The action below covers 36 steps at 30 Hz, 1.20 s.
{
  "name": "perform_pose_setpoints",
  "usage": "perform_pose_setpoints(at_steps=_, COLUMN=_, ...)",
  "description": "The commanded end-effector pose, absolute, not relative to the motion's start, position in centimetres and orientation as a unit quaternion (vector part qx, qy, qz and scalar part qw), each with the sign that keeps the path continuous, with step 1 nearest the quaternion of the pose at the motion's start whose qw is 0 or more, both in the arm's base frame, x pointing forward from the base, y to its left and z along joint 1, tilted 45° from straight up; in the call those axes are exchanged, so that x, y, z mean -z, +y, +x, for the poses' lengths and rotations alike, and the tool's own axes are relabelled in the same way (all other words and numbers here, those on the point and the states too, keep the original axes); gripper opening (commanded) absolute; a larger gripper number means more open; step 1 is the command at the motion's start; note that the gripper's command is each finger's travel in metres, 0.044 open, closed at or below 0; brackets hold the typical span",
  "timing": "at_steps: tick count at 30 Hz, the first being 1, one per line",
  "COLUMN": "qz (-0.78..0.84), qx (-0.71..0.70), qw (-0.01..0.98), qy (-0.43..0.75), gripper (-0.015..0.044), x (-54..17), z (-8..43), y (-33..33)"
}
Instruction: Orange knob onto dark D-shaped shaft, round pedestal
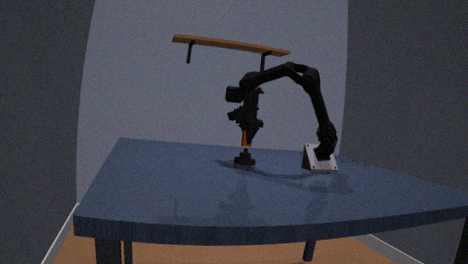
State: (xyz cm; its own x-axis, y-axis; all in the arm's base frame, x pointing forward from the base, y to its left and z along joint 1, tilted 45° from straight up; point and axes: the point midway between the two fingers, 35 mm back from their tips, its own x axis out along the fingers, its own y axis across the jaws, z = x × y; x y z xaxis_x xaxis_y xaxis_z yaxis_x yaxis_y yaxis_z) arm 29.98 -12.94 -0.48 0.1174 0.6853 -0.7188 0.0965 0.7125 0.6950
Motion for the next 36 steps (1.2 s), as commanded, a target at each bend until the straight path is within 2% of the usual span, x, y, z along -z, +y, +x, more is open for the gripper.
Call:
perform_pose_setpoints(at_steps=1, qz=0.313, qx=-0.217, qw=0.679, qy=0.628, gripper=0.0000, x=1.23, z=30.09, y=-12.22)
perform_pose_setpoints(at_steps=36, qz=0.309, qx=-0.220, qw=0.681, qy=0.626, gripper=0.0000, x=0.80, z=30.12, y=-12.47)
